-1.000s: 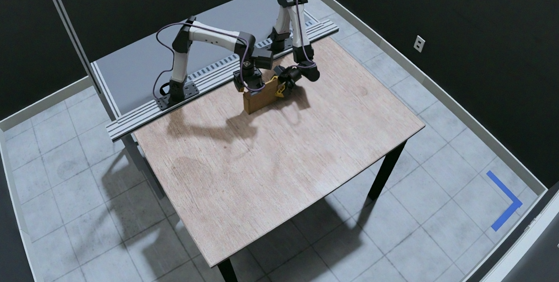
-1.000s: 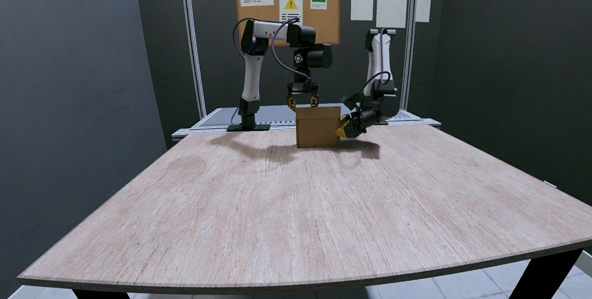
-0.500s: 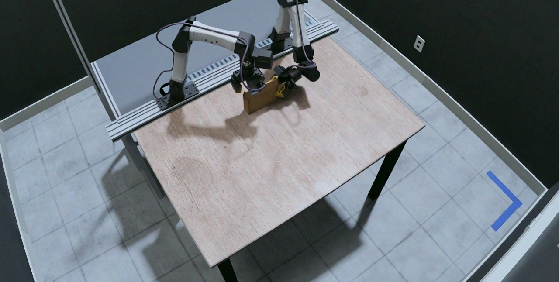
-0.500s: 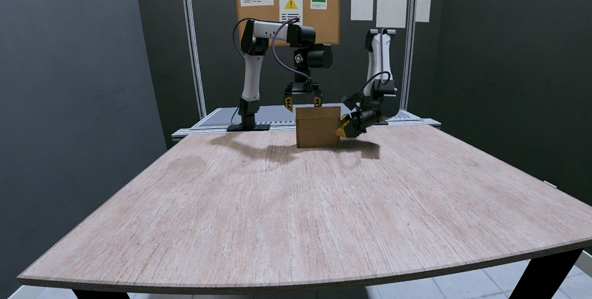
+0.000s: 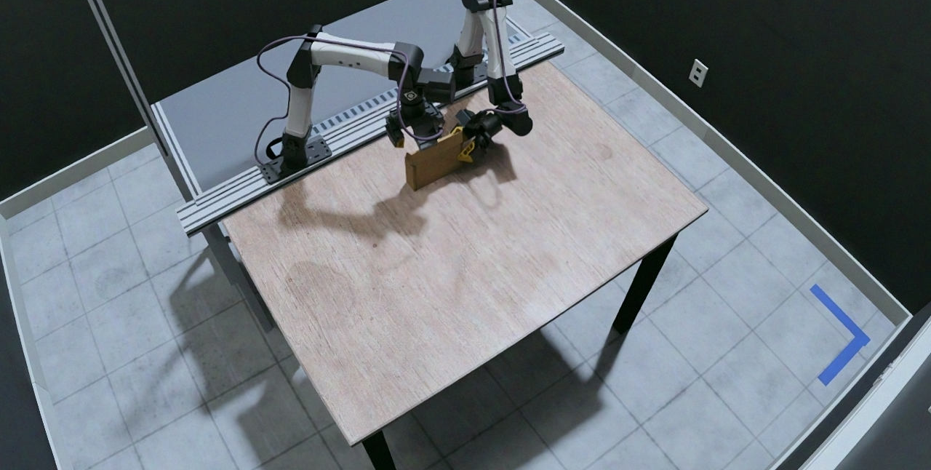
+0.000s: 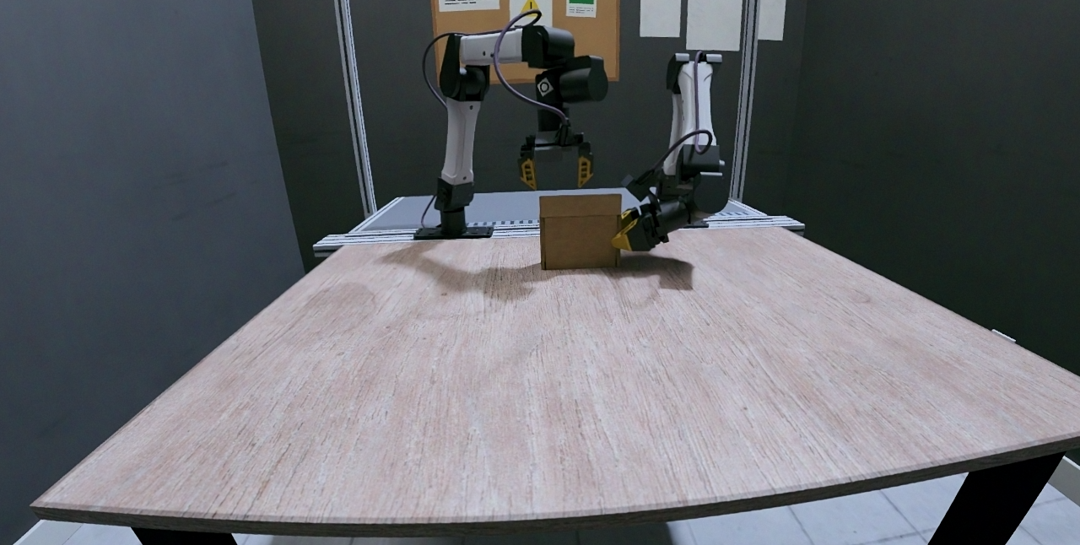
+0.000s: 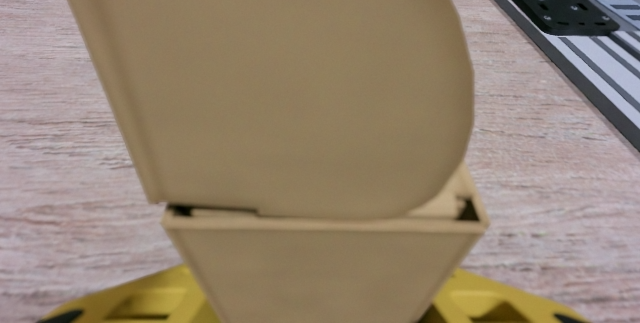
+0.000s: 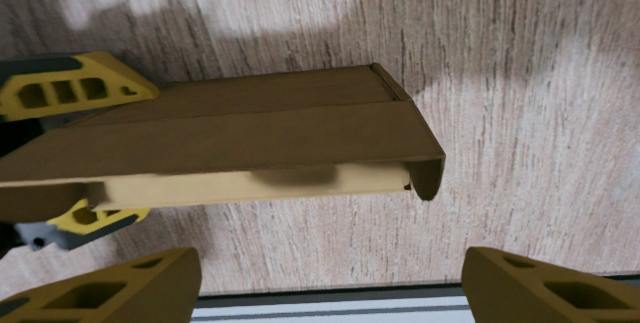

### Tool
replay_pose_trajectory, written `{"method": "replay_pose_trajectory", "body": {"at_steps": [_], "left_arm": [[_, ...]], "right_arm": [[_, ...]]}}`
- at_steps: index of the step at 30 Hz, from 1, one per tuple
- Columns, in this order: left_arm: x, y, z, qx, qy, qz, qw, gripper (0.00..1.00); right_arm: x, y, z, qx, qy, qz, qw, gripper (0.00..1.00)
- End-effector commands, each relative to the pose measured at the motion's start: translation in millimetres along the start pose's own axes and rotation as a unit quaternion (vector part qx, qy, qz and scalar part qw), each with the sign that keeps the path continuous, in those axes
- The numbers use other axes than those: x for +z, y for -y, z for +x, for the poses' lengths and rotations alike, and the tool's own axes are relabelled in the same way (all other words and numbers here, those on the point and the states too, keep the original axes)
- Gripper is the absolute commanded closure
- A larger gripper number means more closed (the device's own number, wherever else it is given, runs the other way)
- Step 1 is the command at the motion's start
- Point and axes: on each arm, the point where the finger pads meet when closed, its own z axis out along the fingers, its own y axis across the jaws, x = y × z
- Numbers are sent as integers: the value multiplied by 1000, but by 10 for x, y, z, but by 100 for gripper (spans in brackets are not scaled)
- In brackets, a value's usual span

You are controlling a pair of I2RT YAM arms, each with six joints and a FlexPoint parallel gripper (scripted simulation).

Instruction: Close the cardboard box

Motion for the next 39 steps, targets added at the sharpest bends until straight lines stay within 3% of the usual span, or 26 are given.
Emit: {"method": "replay_pose_trajectory", "body": {"at_steps": [1,6,7,9,28,39], "left_arm": [[9,-14,-43,12,3,0,1000,55],[9,-14,-43,12,3,0,1000,55],[9,-14,-43,12,3,0,1000,55],[9,-14,-43,12,3,0,1000,55],[9,-14,-43,12,3,0,1000,55],[9,-14,-43,12,3,0,1000,55]], "right_arm": [[14,54,39,4,-17,22,1000,16],[78,105,80,4,-26,33,999,16],[-54,191,84,-15,-14,18,1000,100],[-66,242,78,-41,-13,16,999,100],[-64,743,-27,-42,-5,7,999,100],[259,740,-8,-45,-3,7,999,100]]}}
